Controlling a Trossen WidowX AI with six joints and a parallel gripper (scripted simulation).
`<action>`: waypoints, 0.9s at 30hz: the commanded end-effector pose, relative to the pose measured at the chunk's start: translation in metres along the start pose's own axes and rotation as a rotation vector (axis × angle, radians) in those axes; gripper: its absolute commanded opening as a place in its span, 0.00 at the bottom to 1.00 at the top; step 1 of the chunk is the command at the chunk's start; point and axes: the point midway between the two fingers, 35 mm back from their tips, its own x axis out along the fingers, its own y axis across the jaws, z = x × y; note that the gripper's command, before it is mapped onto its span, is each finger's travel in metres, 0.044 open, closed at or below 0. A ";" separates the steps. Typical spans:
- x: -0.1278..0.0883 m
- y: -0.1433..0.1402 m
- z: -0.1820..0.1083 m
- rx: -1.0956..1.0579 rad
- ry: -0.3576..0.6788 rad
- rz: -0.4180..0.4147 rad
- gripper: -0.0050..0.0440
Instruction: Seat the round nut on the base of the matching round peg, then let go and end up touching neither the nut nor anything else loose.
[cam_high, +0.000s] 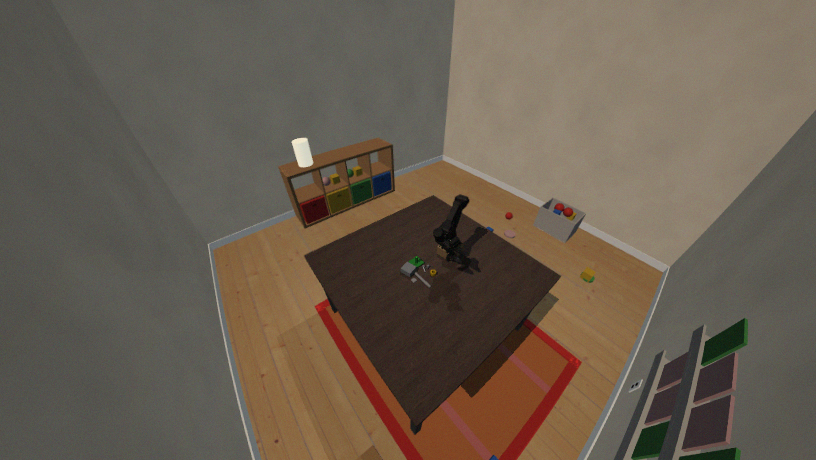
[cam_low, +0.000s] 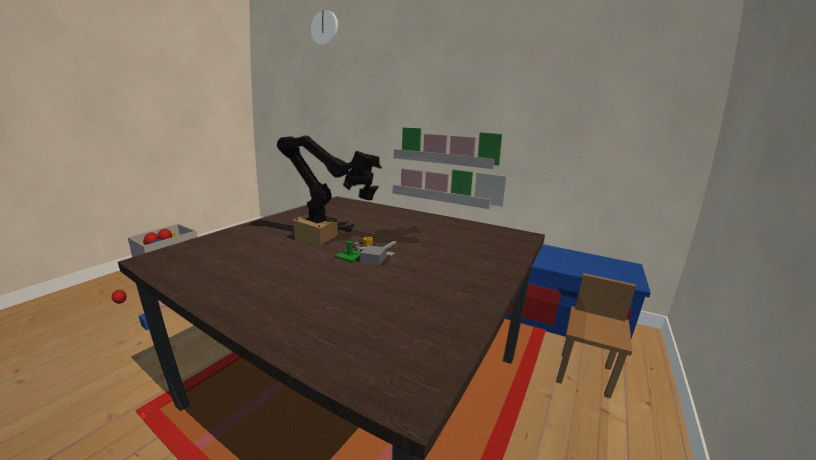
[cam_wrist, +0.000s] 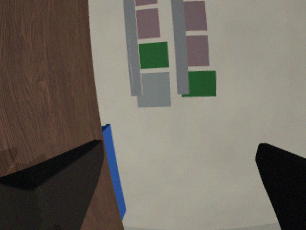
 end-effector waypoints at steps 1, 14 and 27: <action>0.000 0.000 0.000 0.000 0.000 0.000 0.92; 0.000 0.000 0.000 0.000 0.000 0.000 0.92; -0.002 0.039 -0.046 0.776 0.286 0.138 0.76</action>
